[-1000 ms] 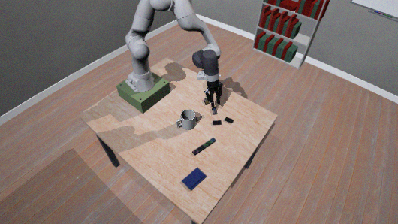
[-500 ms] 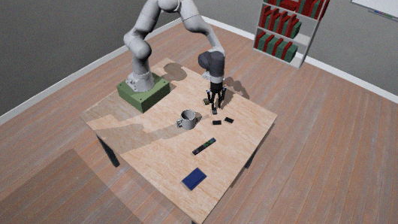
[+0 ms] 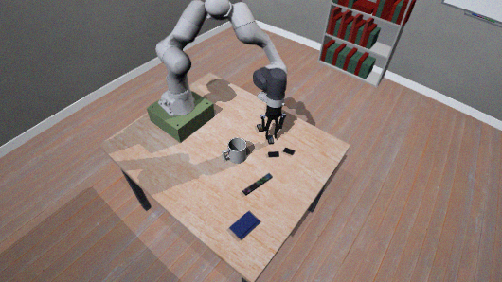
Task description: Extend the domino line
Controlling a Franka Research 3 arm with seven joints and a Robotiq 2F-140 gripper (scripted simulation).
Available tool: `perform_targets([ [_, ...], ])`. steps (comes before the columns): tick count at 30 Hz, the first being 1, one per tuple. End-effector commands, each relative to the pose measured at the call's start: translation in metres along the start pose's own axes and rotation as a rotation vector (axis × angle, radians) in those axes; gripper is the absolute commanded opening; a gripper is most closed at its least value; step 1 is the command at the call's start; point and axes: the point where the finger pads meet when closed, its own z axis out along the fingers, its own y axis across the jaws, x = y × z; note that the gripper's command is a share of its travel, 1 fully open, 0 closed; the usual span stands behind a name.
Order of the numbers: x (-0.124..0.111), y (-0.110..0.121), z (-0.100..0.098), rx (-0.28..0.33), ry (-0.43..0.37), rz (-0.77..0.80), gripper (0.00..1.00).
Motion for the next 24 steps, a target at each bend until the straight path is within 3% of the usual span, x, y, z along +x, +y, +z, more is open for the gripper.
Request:
perform_targets([
  [1,0.0029,0.0000,0.0043,0.005,0.010,0.041,0.34],
  [24,0.0030,0.0002,0.0089,0.005,0.010,0.041,0.34],
])
